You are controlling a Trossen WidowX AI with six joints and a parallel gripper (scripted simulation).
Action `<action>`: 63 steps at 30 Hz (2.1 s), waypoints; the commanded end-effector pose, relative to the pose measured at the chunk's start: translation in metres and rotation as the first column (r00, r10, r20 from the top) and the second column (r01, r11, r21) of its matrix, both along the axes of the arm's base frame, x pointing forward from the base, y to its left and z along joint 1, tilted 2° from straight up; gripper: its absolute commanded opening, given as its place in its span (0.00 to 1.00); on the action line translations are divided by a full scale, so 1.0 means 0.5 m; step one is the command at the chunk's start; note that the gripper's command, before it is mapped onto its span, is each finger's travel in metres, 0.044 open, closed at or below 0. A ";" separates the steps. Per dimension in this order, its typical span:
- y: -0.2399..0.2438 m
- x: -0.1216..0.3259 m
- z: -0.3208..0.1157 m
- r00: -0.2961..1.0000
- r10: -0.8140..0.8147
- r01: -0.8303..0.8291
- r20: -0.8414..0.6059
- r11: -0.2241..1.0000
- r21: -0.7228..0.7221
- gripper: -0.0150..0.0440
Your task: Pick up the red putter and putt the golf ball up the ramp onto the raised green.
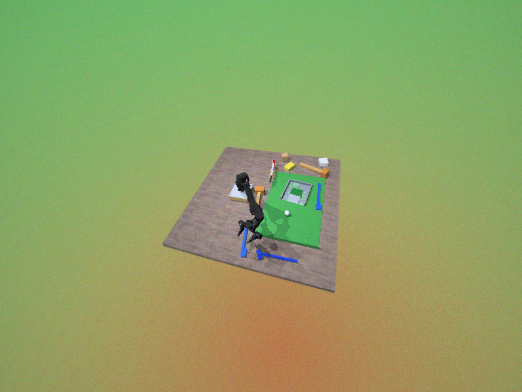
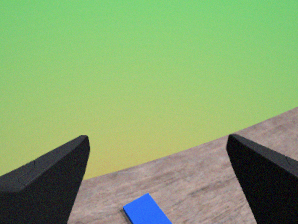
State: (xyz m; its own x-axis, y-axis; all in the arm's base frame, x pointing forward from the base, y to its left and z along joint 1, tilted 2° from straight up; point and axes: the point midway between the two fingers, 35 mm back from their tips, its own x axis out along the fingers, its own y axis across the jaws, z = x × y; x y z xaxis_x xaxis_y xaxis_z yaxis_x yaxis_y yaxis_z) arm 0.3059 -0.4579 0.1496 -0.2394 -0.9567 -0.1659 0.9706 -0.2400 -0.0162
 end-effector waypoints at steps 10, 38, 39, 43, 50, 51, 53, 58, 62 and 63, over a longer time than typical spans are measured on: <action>0.211 0.196 -0.034 0.833 0.479 -0.418 -0.277 0.873 0.253 1.00; 1.060 0.150 -0.152 -0.824 0.540 -0.324 -0.172 -0.201 0.924 1.00; 1.086 0.129 -0.155 -0.864 0.483 -0.281 -0.142 -0.229 0.932 1.00; 1.181 0.034 -0.160 -0.973 0.230 -0.088 -0.016 -0.309 0.947 1.00; 1.297 -0.168 -0.153 -0.949 -0.247 0.272 0.196 -0.329 0.905 1.00; 1.303 -0.187 -0.150 -0.929 -0.299 0.312 0.217 -0.321 0.894 1.00; 1.307 -0.203 -0.148 -0.910 -0.343 0.346 0.234 -0.313 0.885 1.00; 1.307 -0.203 -0.148 -0.910 -0.343 0.346 0.234 -0.313 0.885 1.00; 1.307 -0.202 -0.148 -0.910 -0.343 0.346 0.234 -0.313 0.885 1.00; 1.307 -0.202 -0.150 -0.910 -0.343 0.346 0.234 -0.313 0.885 1.00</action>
State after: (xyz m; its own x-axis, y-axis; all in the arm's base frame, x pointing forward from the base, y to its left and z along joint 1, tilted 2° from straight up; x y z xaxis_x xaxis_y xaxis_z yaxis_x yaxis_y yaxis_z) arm 0.2086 0.1946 0.0753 -0.0601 0.2305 -0.9712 -0.9671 -0.2543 -0.0005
